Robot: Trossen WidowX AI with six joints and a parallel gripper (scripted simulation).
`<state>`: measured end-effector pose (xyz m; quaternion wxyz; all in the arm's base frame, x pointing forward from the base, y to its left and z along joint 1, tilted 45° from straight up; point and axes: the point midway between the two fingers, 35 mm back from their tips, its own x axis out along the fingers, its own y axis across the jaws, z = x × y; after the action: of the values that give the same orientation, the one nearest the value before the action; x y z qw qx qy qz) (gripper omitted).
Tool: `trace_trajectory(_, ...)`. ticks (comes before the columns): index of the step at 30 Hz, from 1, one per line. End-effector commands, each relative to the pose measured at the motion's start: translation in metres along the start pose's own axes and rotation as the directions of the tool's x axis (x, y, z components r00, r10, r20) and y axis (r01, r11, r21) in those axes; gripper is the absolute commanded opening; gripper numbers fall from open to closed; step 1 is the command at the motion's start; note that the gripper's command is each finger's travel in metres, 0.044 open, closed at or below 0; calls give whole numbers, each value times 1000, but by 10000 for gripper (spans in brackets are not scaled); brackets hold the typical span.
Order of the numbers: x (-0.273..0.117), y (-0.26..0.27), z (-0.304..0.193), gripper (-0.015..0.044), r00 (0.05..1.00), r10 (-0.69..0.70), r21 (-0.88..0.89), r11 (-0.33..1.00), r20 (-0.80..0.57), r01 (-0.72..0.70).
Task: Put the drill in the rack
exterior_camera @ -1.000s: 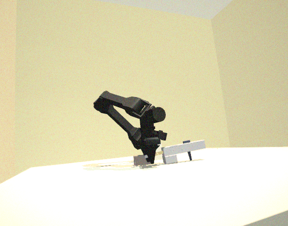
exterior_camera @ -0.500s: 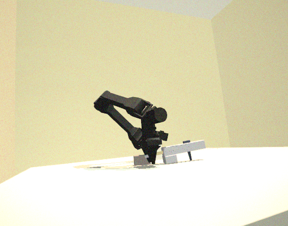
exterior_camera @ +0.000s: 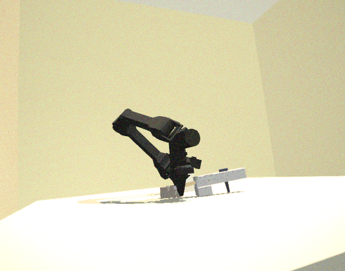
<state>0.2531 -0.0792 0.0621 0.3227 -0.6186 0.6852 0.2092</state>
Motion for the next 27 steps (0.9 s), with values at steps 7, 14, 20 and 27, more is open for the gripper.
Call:
trace_trajectory(7, -2, 1, 0, 0, 1000, 5, 2, 1000, 4, -5)
trace_trajectory(14, -4, 3, 0, 0, 1000, 6, 2, 1000, 4, -6)
trace_trajectory(20, -2, 2, -7, 0, 1000, 5, 2, 1000, 3, -5)
trace_trajectory(27, -1, 2, -19, 0, 1000, 5, 2, 1000, 3, -5)
